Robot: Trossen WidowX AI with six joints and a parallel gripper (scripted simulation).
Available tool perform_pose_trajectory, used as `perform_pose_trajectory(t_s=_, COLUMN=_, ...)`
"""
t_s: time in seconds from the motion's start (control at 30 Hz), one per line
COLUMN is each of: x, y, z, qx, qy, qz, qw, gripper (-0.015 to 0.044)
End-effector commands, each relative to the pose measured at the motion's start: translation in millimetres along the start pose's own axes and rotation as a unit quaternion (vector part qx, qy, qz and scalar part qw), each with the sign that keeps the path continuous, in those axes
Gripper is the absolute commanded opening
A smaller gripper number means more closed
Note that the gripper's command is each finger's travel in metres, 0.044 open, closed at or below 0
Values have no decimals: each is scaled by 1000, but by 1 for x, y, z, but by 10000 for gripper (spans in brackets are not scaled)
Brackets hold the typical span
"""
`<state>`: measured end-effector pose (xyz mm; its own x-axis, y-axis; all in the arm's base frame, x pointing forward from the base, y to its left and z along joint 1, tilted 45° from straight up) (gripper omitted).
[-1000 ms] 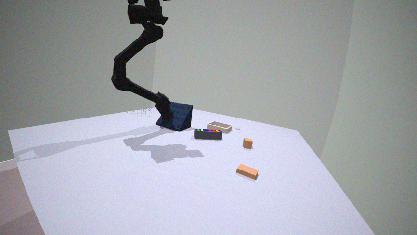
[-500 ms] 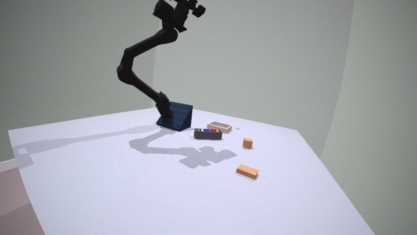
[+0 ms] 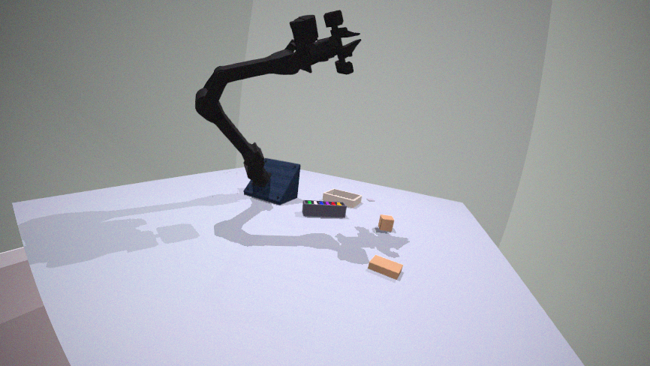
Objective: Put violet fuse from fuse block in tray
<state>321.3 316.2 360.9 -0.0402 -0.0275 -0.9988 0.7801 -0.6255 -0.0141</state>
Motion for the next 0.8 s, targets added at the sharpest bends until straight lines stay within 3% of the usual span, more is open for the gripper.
perform_pose_trajectory(t_s=0.0, x=65, y=41, z=-5, qx=81, qy=-115, qz=-29, qw=990, gripper=74)
perform_pose_trajectory(t_s=0.2, x=146, y=89, z=13, qx=185, qy=-265, qz=-53, qw=945, gripper=74)
perform_pose_trajectory(t_s=0.37, x=210, y=123, z=50, qx=268, qy=-393, qz=-62, qw=878, gripper=74)
perform_pose_trajectory(t_s=0.57, x=269, y=153, z=113, qx=348, qy=-539, qz=-56, qw=765, gripper=74)
perform_pose_trajectory(t_s=0.77, x=306, y=169, z=191, qx=398, qy=-678, qz=-30, qw=617, gripper=74)
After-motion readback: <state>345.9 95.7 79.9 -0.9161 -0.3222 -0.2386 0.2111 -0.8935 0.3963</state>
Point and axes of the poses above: the point midway between the two fingers, 35 mm back from their tips, its own z axis back along the fingers, its own x axis across the jaws, y = z × x, the point moved 1 cm from there along z, back along the fingers, and after that the axes turned 11 degrees about -z, right-handed, at the moved point
